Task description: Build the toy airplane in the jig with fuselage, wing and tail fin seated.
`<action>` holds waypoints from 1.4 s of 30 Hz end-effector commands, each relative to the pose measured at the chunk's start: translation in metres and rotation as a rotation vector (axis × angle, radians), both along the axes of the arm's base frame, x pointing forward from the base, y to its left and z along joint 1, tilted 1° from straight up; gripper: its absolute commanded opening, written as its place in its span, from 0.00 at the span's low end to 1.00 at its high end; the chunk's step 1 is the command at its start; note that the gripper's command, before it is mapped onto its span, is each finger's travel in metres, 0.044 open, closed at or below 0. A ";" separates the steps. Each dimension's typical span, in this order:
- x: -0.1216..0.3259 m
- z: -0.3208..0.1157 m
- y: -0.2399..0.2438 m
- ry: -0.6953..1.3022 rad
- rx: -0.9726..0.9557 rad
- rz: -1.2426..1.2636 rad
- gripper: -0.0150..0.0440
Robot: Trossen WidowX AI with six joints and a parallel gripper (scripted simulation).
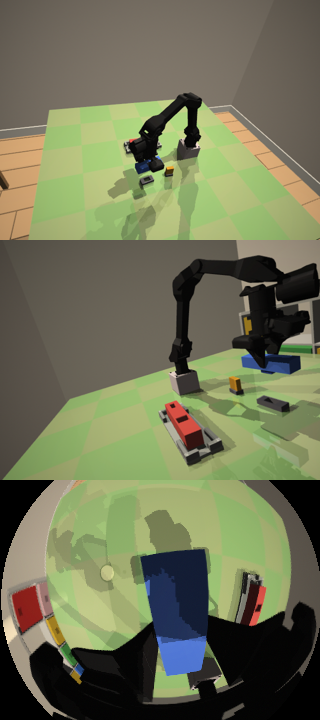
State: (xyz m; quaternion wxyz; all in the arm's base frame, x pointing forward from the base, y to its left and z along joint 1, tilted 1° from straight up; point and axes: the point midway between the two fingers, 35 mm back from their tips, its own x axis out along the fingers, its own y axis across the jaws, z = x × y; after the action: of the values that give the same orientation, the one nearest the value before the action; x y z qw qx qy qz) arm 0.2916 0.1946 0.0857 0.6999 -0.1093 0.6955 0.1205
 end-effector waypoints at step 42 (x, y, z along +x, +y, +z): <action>0.036 0.003 -0.107 -0.021 -0.007 0.547 0.25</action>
State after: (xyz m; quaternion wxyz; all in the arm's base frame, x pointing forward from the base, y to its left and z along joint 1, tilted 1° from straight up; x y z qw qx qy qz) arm 0.3261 0.0988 0.0909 0.6569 -0.2777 0.6410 0.2838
